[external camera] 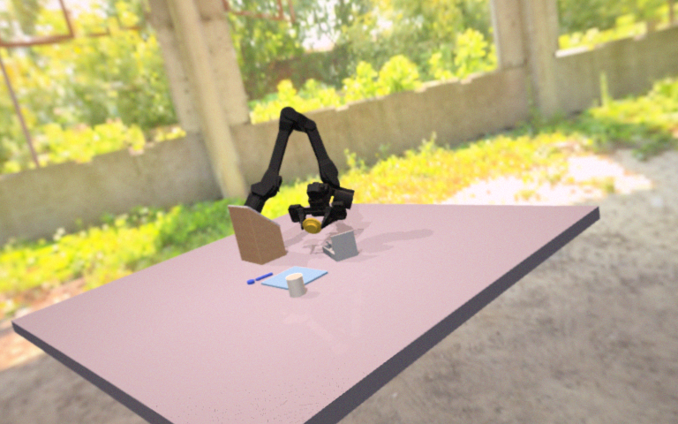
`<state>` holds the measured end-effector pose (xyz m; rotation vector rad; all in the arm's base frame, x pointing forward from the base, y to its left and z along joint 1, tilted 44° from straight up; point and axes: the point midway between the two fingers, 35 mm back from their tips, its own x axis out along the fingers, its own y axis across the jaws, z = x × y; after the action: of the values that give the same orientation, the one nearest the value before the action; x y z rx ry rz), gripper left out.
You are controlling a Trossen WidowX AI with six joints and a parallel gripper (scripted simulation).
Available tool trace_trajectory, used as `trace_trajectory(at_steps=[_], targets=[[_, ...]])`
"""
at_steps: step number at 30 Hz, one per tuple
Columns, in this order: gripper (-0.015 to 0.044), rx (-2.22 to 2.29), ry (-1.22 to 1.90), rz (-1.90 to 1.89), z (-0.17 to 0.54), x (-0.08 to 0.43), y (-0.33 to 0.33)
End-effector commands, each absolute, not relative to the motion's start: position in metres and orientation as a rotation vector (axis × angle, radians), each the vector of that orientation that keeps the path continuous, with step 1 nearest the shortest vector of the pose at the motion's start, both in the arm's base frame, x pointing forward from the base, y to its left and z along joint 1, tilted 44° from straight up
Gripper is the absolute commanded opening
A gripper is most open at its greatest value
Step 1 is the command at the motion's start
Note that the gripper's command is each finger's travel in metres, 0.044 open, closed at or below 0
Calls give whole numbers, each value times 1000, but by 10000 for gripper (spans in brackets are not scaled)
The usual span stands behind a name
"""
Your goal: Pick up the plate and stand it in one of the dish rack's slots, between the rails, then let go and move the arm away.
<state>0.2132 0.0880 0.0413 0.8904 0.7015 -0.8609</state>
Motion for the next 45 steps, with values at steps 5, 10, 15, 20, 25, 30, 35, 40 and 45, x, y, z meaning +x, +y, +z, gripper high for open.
trace_trajectory(at_steps=[5,10,15,20,25,30,35,40,45], targets=[[0,840,549,-737,46,215,99],[0,822,466,-659,51,215,107],[0,811,385,-578,57,212,116],[0,808,306,-499,64,209,124],[0,812,230,-421,72,204,132],[0,814,209,-400,74,202,134],[0,814,209,-400,74,202,134],[0,813,210,-401,71,204,136],[0,812,215,-403,60,211,142]])
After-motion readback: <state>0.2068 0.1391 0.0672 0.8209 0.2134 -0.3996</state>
